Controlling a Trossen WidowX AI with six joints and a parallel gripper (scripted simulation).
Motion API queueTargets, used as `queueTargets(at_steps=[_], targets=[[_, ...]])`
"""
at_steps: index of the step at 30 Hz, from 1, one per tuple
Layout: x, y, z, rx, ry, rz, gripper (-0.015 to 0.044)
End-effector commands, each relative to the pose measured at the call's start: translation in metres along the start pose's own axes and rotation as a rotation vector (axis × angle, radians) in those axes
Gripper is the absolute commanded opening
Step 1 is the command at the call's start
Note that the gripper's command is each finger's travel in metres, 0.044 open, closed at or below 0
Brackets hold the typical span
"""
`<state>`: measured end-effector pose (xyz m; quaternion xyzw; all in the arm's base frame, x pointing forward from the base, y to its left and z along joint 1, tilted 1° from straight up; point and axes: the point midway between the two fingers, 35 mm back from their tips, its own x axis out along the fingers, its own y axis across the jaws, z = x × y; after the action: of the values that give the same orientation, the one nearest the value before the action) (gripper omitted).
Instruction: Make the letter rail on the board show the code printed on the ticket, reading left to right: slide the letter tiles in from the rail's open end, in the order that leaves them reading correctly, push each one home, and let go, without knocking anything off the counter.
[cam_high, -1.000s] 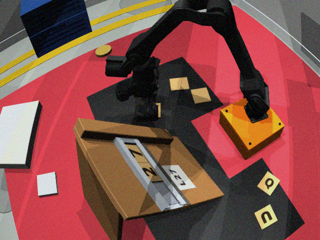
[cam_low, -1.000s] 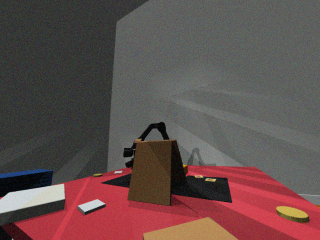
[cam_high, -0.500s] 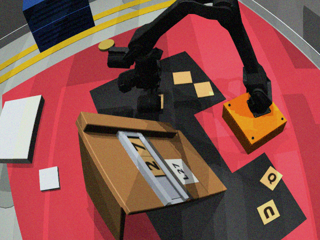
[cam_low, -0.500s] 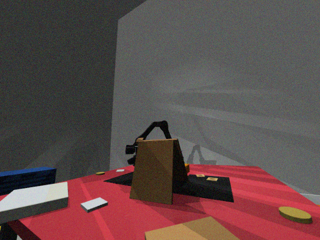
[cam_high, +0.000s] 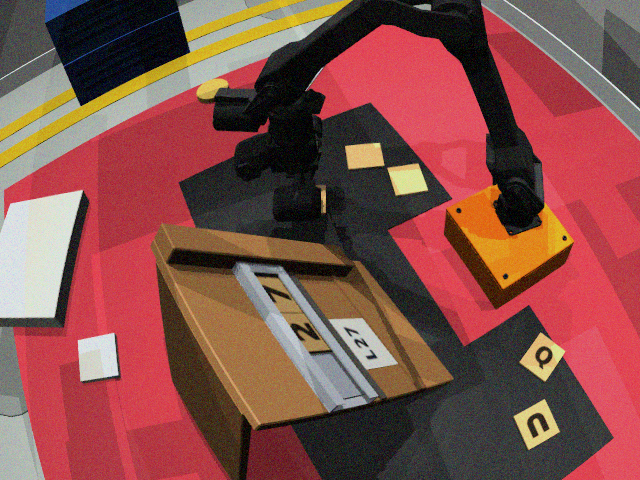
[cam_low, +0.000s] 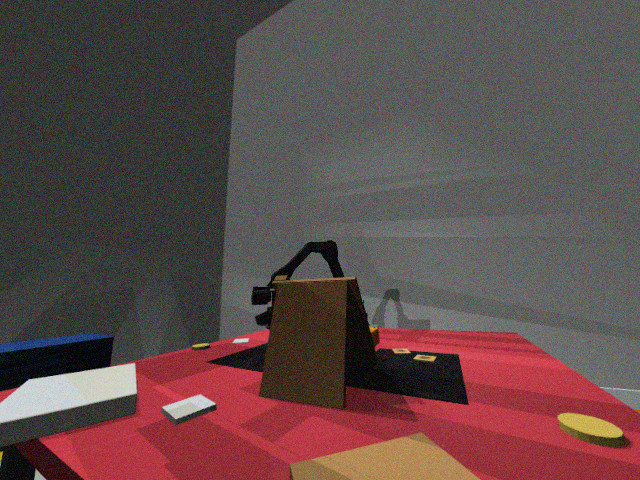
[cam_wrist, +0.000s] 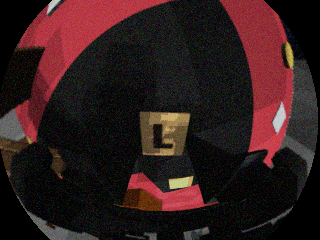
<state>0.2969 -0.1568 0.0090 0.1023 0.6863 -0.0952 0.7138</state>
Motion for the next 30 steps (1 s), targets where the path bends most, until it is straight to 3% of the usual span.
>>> queueTargets(at_steps=[1,14,30], targets=[[-0.003,0.000,0.000,0.007,0.001,-0.004,0.0000],[-0.003,0.012,-0.009,-0.103,0.021,0.006,0.0000],[-0.035,0.023,0.027,-0.242,-0.168,-0.065,0.0000]])
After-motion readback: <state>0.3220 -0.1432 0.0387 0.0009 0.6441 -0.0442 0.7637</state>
